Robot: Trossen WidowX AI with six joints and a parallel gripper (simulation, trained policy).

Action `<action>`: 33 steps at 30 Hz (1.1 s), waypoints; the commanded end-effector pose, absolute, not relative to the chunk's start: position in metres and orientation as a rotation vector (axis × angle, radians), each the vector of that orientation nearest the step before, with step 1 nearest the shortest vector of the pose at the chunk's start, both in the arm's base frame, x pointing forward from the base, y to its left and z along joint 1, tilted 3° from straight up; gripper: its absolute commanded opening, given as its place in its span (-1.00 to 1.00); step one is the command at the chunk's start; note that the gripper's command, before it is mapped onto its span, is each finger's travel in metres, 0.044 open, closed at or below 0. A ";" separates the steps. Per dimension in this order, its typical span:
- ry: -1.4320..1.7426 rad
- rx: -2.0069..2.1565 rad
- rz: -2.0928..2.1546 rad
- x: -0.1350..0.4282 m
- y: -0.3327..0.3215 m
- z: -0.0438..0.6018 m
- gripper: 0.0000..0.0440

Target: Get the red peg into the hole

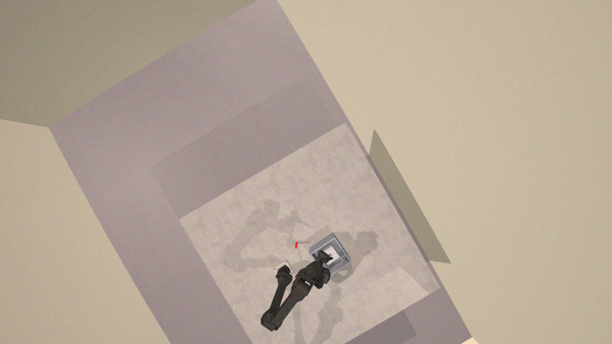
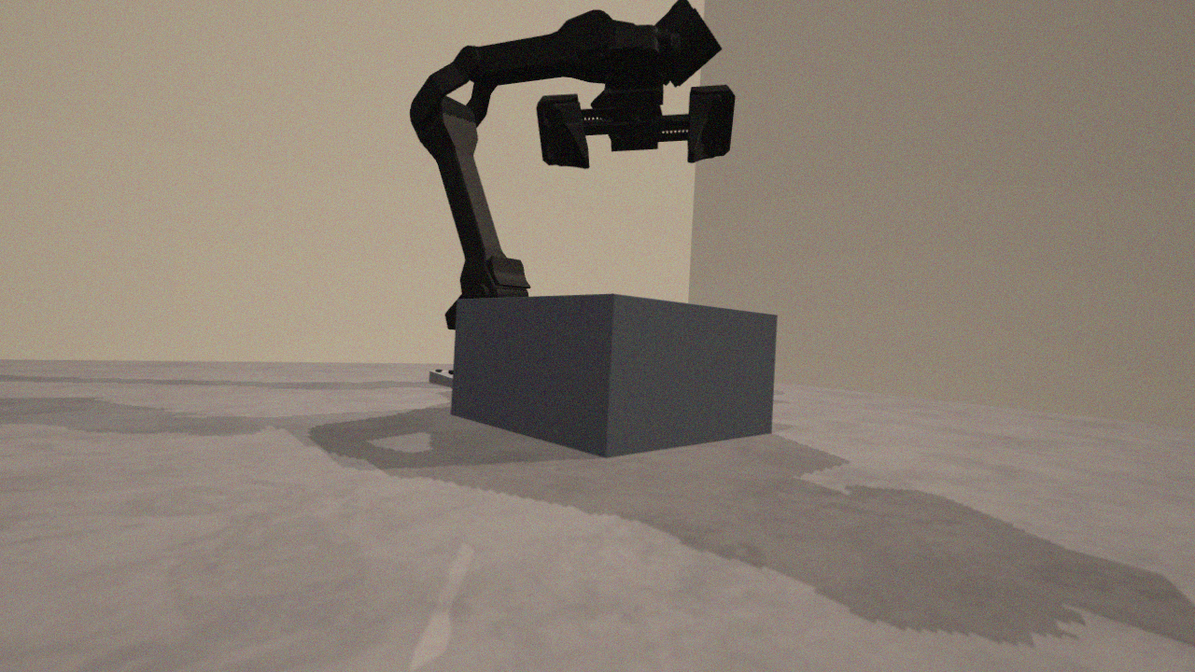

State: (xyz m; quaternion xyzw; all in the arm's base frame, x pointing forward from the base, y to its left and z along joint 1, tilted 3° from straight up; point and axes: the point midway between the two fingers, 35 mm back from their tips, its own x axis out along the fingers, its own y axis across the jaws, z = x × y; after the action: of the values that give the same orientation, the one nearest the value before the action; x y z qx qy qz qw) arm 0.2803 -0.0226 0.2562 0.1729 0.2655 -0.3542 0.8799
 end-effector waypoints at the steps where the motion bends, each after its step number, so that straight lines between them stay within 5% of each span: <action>1: 0.649 0.377 -0.697 0.275 -0.004 0.241 1.00; 17: 1.141 0.446 -0.617 0.210 0.082 0.166 1.00; 33: 1.274 0.462 -0.633 0.191 0.109 0.097 1.00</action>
State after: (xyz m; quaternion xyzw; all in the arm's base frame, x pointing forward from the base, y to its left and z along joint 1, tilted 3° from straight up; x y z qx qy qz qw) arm 0.1932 0.1076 0.1090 0.2094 0.5744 -0.2840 0.7386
